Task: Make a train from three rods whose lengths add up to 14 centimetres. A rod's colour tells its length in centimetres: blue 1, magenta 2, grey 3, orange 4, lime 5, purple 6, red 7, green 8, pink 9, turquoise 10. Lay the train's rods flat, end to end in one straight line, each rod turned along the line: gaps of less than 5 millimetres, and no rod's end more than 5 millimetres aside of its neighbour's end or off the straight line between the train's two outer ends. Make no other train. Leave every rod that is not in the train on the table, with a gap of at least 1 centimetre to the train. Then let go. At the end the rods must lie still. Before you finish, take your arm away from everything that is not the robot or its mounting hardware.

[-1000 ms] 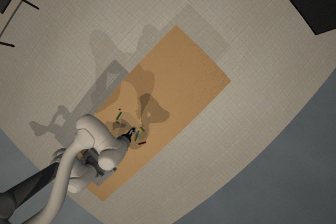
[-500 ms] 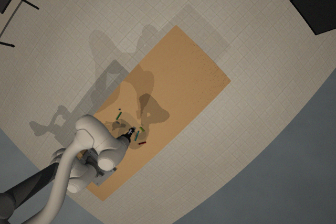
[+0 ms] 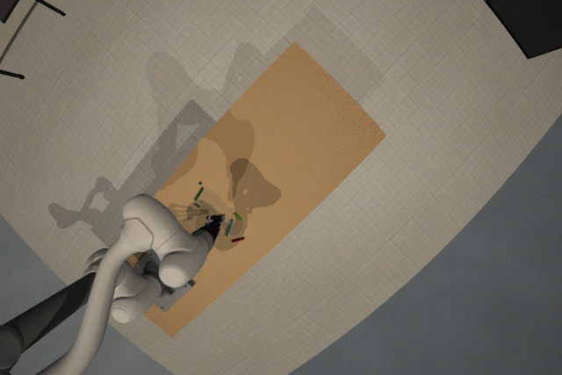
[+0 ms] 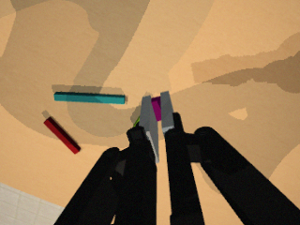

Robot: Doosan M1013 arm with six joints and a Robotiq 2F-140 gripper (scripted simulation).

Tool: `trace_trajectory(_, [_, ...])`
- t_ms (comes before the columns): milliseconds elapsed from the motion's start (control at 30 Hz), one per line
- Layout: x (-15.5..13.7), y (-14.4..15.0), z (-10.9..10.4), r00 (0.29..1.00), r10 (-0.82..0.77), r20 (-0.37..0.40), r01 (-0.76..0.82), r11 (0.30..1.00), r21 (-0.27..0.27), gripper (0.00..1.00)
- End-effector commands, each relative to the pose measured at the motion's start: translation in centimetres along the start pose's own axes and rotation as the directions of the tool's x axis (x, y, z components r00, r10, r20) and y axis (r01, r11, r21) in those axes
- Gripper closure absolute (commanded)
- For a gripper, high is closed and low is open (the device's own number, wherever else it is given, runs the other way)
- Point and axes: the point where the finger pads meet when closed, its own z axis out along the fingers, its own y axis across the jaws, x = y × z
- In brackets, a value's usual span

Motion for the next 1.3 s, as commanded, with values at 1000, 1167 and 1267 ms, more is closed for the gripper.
trace_trajectory(1000, [2.8,-2.5,-0.2,0.171,-0.985,0.006,0.985,0.171,-0.009,0.97])
trace_trajectory(1167, [3.2,-2.8,-0.2,-0.004,-1.0,0.008,1.0,-0.004,-0.007,0.97])
trace_trajectory(1267, [3.5,-3.1,-0.3,-0.152,-0.988,0.009,0.988,-0.152,-0.006,0.97])
